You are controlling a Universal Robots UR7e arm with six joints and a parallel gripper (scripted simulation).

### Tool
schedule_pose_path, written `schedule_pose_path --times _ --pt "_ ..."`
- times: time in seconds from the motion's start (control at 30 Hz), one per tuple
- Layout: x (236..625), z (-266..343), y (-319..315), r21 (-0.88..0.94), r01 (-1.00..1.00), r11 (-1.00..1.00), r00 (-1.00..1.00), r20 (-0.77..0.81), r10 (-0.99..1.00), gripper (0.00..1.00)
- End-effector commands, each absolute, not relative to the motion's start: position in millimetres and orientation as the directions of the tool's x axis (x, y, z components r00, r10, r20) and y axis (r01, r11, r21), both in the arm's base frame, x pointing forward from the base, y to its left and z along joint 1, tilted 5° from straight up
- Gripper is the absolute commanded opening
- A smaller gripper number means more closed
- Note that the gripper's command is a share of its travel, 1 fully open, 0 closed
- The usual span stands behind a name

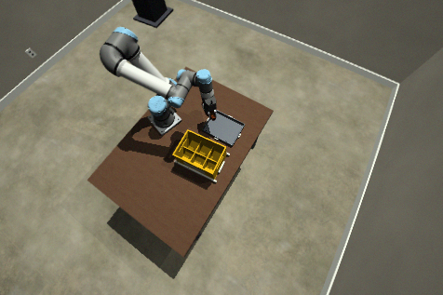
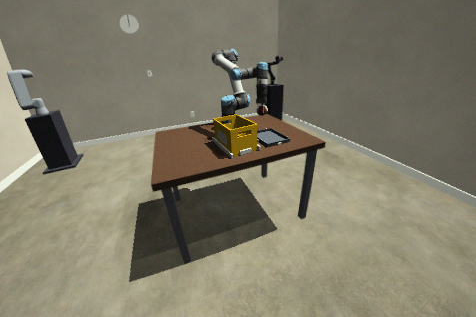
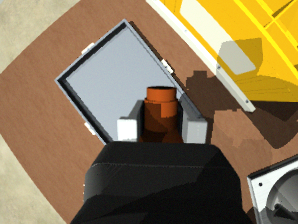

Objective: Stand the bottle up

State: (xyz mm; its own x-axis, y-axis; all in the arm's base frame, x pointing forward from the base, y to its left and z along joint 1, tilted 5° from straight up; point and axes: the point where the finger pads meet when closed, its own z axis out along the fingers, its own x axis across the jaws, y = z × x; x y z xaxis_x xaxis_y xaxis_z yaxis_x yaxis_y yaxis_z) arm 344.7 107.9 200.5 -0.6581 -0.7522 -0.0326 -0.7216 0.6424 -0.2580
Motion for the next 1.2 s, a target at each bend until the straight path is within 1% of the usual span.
schedule_pose_path --times 0.0,0.73,1.17 --pt "344.3 200.7 108.0 -0.260 -0.721 0.642 -0.658 -0.034 -0.752 0.00" --pt "343.8 200.0 108.3 -0.263 -0.722 0.641 -0.657 -0.032 -0.753 0.00" --pt "343.6 198.8 108.2 -0.306 -0.712 0.632 -0.657 -0.028 -0.754 0.00"
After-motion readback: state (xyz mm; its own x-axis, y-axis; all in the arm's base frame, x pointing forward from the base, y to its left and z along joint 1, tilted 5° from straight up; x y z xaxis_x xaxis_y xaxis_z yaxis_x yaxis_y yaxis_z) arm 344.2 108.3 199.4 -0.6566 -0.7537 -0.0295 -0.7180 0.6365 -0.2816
